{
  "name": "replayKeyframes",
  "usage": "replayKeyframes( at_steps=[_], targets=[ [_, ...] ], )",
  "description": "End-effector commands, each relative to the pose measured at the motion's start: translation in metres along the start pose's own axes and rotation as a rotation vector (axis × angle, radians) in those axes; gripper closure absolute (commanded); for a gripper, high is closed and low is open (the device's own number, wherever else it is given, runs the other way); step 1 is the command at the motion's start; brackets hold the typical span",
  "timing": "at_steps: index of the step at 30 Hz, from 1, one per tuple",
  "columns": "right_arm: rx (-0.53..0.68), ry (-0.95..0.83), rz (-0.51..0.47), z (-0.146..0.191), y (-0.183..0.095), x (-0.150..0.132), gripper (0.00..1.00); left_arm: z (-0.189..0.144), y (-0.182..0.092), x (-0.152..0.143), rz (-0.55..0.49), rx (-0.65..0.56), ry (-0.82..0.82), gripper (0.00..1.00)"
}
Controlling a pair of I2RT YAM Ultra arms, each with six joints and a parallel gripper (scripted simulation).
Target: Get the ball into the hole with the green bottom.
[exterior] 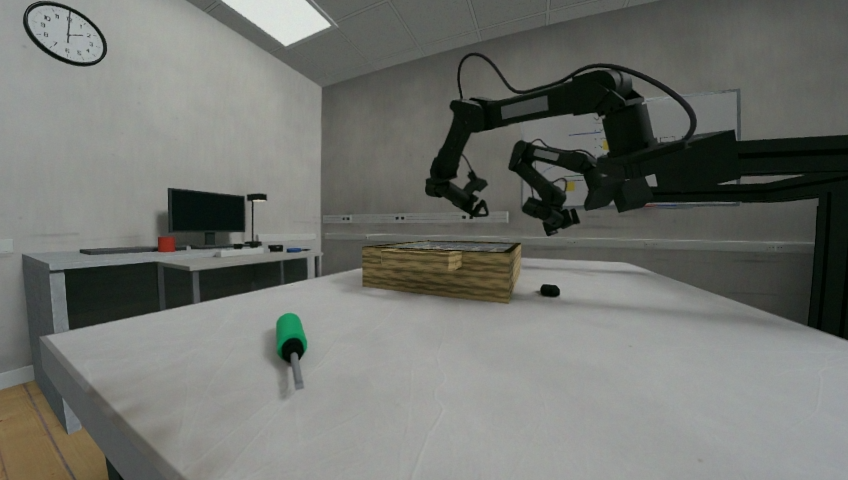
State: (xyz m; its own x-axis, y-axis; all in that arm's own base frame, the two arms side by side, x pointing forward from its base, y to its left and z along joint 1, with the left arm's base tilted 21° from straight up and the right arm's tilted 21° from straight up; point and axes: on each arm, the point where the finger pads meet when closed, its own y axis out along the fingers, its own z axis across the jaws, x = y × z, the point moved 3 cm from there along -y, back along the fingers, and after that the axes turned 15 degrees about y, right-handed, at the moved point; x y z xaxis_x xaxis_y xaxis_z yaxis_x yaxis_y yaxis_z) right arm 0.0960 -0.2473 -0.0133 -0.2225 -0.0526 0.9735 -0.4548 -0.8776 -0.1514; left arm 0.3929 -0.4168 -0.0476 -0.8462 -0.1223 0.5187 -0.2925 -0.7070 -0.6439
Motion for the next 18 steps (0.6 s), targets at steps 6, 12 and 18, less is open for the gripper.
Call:
replayKeyframes(
  at_steps=[6, 12, 18],
  targets=[
    [0.002, 0.006, -0.002, 0.0, -0.001, 0.002, 0.0, 0.007, -0.002, 0.004, 0.0, 0.009, 0.015, 0.0],
    [0.002, 0.006, -0.002, 0.0, -0.001, 0.002, 0.0, 0.007, -0.002, 0.004, 0.0, 0.009, 0.015, 0.0],
    [-0.01, 0.008, -0.018, -0.002, -0.001, 0.005, 0.0, 0.019, -0.004, 0.016, -0.018, 0.024, 0.037, 0.0]
  ],
)
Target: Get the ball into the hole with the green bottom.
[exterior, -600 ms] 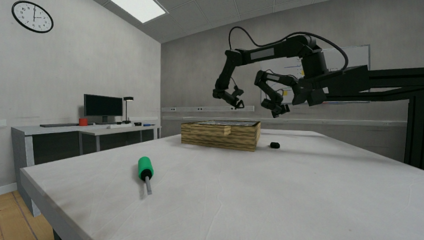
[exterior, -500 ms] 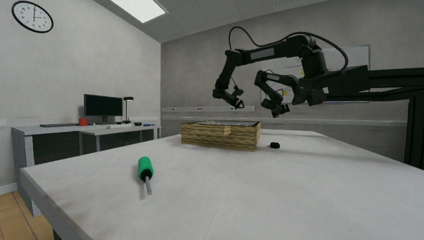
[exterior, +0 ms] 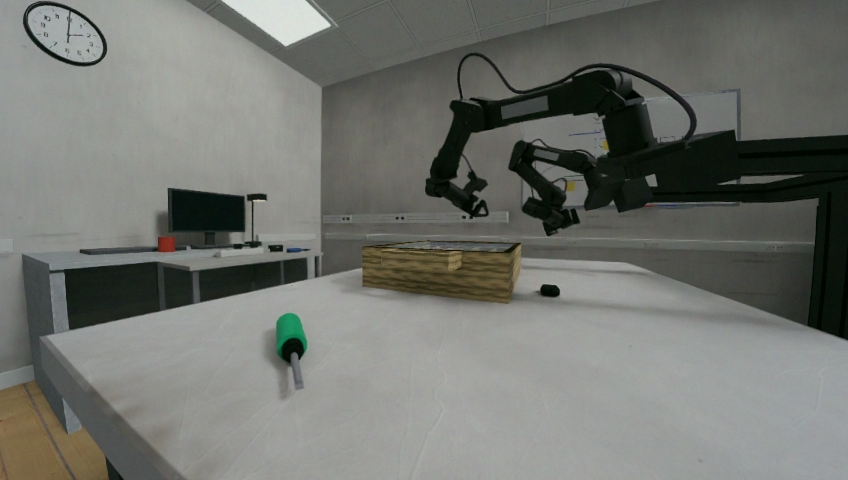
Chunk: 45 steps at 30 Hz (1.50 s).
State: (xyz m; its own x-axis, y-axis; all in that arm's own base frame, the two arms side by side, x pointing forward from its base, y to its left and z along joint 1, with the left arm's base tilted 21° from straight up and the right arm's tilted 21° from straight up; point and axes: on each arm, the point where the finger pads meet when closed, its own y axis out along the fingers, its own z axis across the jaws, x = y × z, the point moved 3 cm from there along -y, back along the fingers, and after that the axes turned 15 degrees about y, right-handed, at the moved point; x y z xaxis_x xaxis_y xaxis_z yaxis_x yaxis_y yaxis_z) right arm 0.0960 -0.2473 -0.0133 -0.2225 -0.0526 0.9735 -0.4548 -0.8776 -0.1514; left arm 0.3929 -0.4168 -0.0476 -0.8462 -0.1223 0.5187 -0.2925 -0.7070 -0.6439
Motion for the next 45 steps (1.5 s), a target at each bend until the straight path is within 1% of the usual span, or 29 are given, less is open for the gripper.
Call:
replayKeyframes(
  at_steps=[1, 17, 18, 33, 34, 35, 36, 38, 40, 41, 42, 43, 45],
  targets=[
    [-0.01, 0.008, -0.018, -0.002, -0.001, 0.005, 0.0, 0.019, -0.004, 0.016, -0.018, 0.024, 0.037, 0.64],
    [-0.01, 0.008, -0.018, -0.002, -0.001, 0.005, 0.0, 0.019, -0.004, 0.016, -0.018, 0.024, 0.037, 0.64],
    [-0.01, 0.008, -0.018, -0.002, -0.001, 0.005, 0.64, 0.019, -0.004, 0.016, -0.018, 0.024, 0.037, 0.64],
    [-0.01, 0.008, -0.018, -0.002, -0.001, 0.005, 0.64, 0.019, -0.004, 0.016, -0.018, 0.024, 0.037, 0.64],
    [-0.009, 0.007, -0.018, -0.002, -0.001, 0.004, 0.64, 0.012, -0.002, 0.01, -0.019, 0.018, 0.022, 0.64],
    [0.009, 0.012, -0.015, 0.009, -0.003, 0.004, 0.64, 0.015, -0.015, 0.004, 0.0, 0.036, 0.008, 0.64],
    [0.013, 0.025, -0.014, 0.014, -0.002, 0.005, 0.64, 0.011, -0.012, 0.004, 0.001, 0.032, 0.001, 0.64],
    [0.021, 0.0, 0.009, 0.006, -0.004, 0.002, 0.64, 0.013, -0.012, 0.002, 0.028, 0.023, -0.001, 0.64],
    [0.039, 0.007, 0.018, 0.019, -0.004, -0.001, 0.64, 0.013, -0.015, 0.002, 0.034, 0.024, -0.013, 0.64],
    [0.039, 0.001, 0.02, 0.017, -0.005, -0.001, 0.64, 0.016, -0.014, 0.005, 0.032, 0.024, -0.014, 0.64],
    [0.045, -0.017, 0.024, 0.018, -0.005, -0.002, 0.64, 0.013, -0.014, 0.002, 0.039, 0.021, -0.028, 0.64],
    [0.052, -0.017, 0.031, 0.02, -0.006, -0.004, 0.64, 0.01, -0.022, -0.005, 0.055, 0.027, -0.049, 0.64],
    [0.065, -0.037, 0.044, 0.023, -0.008, -0.006, 0.64, 0.01, -0.028, -0.009, 0.075, 0.03, -0.072, 0.64]
  ],
)
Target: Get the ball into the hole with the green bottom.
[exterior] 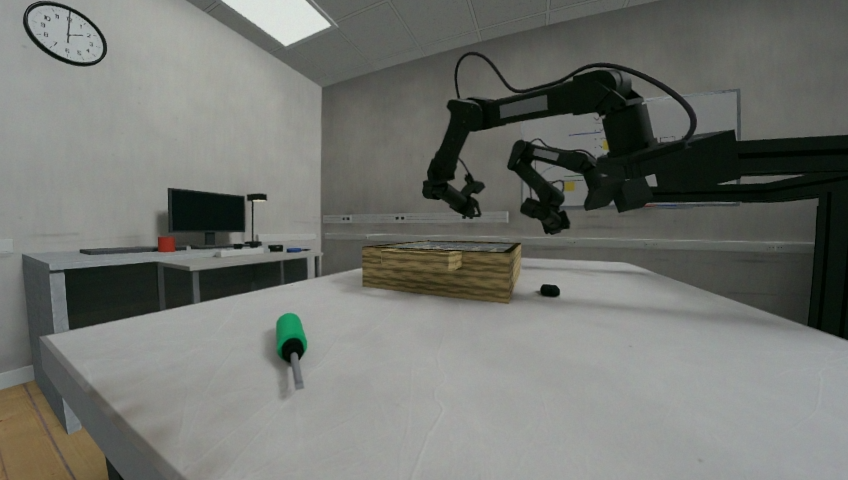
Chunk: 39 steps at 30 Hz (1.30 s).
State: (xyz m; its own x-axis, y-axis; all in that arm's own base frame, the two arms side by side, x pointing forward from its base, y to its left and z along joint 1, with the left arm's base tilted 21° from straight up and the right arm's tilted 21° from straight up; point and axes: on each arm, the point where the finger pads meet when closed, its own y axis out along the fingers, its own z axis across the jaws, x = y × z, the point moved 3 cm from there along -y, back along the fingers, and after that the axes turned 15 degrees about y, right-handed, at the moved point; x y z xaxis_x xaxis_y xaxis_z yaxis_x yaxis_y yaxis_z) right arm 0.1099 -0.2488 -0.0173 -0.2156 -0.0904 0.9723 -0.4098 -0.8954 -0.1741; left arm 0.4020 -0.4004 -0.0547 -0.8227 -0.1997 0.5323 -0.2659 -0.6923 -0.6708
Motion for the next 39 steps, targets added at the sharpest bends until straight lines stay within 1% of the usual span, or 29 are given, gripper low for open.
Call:
replayKeyframes(
  at_steps=[1, 3, 5, 7, 9, 10, 16, 20, 22, 24, 25, 30, 37, 39],
  targets=[
    [0.03, -0.021, 0.02, 0.014, -0.004, -0.001, 0.64, 0.02, -0.022, 0.003, 0.045, 0.044, -0.015, 0.64],
    [0.046, -0.038, 0.035, 0.018, -0.006, -0.004, 0.64, 0.02, -0.029, -0.001, 0.065, 0.049, -0.041, 0.64],
    [0.046, -0.038, 0.035, 0.018, -0.006, -0.004, 0.64, 0.02, -0.029, -0.001, 0.065, 0.049, -0.041, 0.64],
    [0.054, -0.041, 0.039, 0.022, -0.008, -0.005, 0.64, 0.021, -0.025, 0.007, 0.059, 0.042, -0.048, 0.64],
    [0.075, -0.059, 0.058, 0.027, -0.011, -0.009, 0.64, 0.019, -0.031, 0.002, 0.082, 0.043, -0.075, 0.64],
    [0.089, -0.089, 0.066, 0.031, -0.013, -0.01, 0.64, 0.017, -0.046, -0.011, 0.108, 0.059, -0.106, 0.64],
    [0.15, -0.128, 0.113, 0.049, -0.023, -0.019, 0.64, 0.01, -0.069, -0.025, 0.177, 0.075, -0.203, 0.64],
    [0.195, -0.162, 0.144, 0.061, -0.031, -0.025, 0.64, 0.006, -0.084, -0.032, 0.218, 0.085, -0.267, 0.64],
    [0.195, -0.162, 0.144, 0.061, -0.031, -0.025, 0.64, 0.006, -0.084, -0.032, 0.218, 0.085, -0.267, 0.64],
    [0.216, -0.178, 0.16, 0.066, -0.036, -0.029, 0.64, 0.003, -0.09, -0.033, 0.237, 0.087, -0.301, 0.64],
    [0.234, -0.213, 0.17, 0.07, -0.039, -0.031, 0.64, -0.002, -0.101, -0.042, 0.26, 0.099, -0.336, 0.64],
    [0.328, -0.296, 0.238, 0.092, -0.06, -0.045, 0.64, -0.019, -0.138, -0.061, 0.364, 0.136, -0.492, 0.64],
    [0.489, -0.454, 0.343, 0.122, -0.103, -0.064, 0.64, -0.055, -0.195, -0.082, 0.524, 0.213, -0.756, 0.64],
    [0.489, -0.454, 0.343, 0.122, -0.103, -0.064, 0.64, -0.055, -0.195, -0.082, 0.524, 0.213, -0.756, 0.64]
  ],
)
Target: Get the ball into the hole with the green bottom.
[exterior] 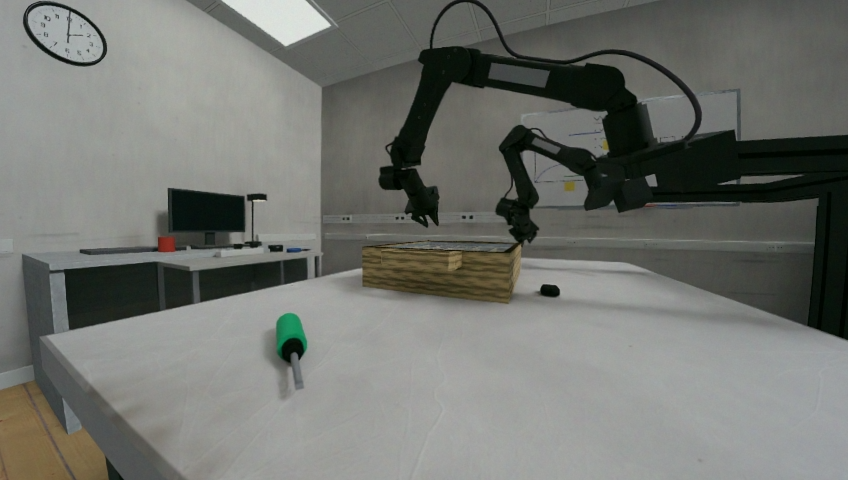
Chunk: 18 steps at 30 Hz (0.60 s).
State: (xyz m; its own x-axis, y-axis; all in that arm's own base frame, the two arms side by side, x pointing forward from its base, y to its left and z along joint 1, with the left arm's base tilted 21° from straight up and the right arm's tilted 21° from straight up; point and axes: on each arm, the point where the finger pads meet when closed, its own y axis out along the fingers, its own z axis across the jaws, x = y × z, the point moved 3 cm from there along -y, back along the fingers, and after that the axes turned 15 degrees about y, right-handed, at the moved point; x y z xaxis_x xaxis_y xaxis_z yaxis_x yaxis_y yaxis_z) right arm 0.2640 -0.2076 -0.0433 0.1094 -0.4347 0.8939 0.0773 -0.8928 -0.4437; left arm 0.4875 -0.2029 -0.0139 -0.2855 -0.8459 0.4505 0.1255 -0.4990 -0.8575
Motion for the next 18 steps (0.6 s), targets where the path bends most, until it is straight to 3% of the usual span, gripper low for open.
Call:
replayKeyframes(
  at_steps=[1, 11, 18],
  targets=[
    [0.027, -0.073, 0.068, 0.017, -0.005, -0.001, 0.64, 0.01, -0.016, 0.008, 0.049, 0.082, -0.067, 0.64],
    [0.243, -0.284, 0.184, 0.082, -0.05, -0.018, 0.64, -0.01, -0.079, -0.075, 0.23, 0.199, -0.439, 0.64],
    [0.321, -0.363, 0.226, 0.102, -0.072, -0.024, 0.64, -0.025, -0.1, -0.097, 0.289, 0.244, -0.573, 0.64]
  ],
)
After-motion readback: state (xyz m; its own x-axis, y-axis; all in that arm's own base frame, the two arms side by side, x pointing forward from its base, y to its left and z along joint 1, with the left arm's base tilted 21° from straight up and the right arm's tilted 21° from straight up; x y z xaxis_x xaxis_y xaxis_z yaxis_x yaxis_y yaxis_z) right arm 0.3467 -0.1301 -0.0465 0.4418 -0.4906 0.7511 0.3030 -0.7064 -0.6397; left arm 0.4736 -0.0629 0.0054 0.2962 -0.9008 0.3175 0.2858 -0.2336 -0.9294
